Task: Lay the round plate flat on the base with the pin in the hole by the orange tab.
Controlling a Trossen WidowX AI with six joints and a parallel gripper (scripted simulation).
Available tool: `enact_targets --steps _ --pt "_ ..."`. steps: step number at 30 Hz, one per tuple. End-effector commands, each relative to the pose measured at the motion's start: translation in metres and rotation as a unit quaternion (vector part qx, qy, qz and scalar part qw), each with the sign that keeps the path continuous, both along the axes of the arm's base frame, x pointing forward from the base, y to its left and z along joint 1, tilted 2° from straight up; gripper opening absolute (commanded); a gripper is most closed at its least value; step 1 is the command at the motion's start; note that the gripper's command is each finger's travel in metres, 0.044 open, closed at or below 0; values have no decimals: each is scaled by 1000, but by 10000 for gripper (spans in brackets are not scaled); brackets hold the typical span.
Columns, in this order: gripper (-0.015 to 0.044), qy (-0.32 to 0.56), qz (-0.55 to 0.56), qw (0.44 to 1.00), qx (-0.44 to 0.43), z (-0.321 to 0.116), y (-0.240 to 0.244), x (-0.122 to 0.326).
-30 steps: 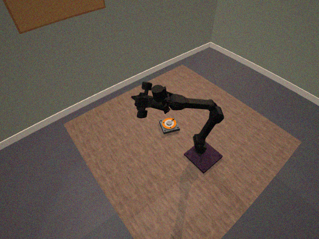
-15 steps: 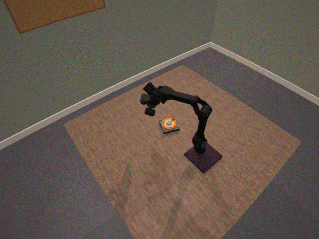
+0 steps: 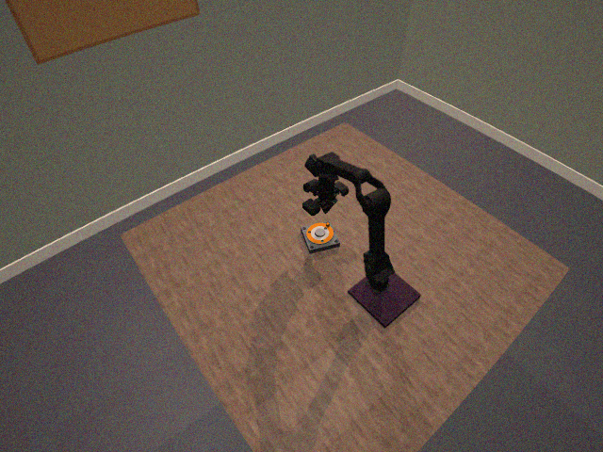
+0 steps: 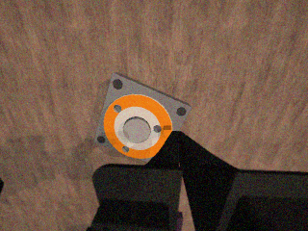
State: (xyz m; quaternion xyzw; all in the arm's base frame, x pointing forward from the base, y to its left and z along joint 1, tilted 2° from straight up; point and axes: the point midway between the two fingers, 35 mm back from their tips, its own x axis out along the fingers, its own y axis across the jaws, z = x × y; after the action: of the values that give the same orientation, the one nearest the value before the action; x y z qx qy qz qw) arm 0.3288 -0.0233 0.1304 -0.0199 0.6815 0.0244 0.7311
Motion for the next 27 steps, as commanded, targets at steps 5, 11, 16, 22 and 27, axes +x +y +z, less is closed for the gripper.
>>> enact_targets --steps 5,11,16,22,27 --pt "0 8 -7 1000 9 -11 2 -2" --pt "0 8 -7 1000 9 -39 3 -1" --pt "0 8 -7 1000 9 -49 3 -1" --pt "0 9 -7 1000 9 -50 2 -5" --pt "0 9 -7 1000 9 -50 -1 -11"
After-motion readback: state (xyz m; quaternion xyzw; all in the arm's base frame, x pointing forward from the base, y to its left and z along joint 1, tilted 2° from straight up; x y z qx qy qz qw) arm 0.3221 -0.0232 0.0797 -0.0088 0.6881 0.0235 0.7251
